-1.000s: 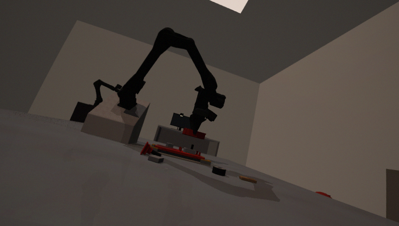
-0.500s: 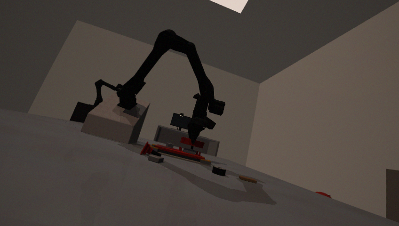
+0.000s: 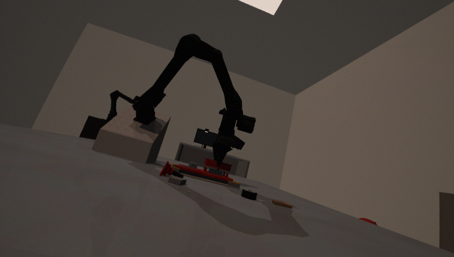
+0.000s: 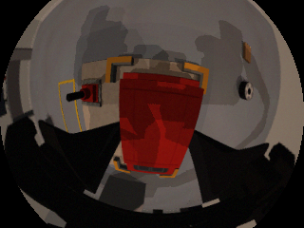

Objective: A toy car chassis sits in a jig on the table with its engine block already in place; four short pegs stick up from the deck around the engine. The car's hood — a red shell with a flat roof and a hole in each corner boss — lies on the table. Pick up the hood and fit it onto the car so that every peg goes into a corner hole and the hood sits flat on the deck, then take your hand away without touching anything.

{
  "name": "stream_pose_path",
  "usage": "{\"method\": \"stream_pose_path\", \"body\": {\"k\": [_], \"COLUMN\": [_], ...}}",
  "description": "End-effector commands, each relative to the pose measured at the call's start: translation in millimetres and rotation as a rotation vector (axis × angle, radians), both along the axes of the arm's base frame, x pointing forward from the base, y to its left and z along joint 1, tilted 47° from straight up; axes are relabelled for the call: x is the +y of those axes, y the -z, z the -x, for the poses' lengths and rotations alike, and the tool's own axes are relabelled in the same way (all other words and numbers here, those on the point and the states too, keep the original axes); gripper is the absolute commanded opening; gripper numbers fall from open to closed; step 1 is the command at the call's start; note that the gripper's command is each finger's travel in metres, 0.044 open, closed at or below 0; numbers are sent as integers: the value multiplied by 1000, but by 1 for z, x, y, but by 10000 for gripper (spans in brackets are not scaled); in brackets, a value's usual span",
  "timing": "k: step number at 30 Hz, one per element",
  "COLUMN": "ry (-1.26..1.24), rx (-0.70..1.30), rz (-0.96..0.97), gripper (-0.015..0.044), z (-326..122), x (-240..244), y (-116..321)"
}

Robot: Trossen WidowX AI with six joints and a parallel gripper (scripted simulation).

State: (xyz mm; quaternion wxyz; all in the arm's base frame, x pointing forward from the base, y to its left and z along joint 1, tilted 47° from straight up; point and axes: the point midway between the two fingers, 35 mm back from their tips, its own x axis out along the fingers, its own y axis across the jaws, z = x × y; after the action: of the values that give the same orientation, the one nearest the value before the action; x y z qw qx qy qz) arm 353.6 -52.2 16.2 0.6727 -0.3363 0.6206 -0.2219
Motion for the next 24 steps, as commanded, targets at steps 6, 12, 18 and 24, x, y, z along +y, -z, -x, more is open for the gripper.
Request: {"method": "stream_pose_path", "body": {"k": [6, 12, 18, 24], "ry": [-3, -3, -3, -3], "rx": [1, 1, 1, 1], "rz": [3, 3, 3, 3], "gripper": [0, 0, 0, 0], "z": [0, -1, -1, -1], "x": [-1, -1, -1, -3], "y": [0, -1, -1, 1]}}
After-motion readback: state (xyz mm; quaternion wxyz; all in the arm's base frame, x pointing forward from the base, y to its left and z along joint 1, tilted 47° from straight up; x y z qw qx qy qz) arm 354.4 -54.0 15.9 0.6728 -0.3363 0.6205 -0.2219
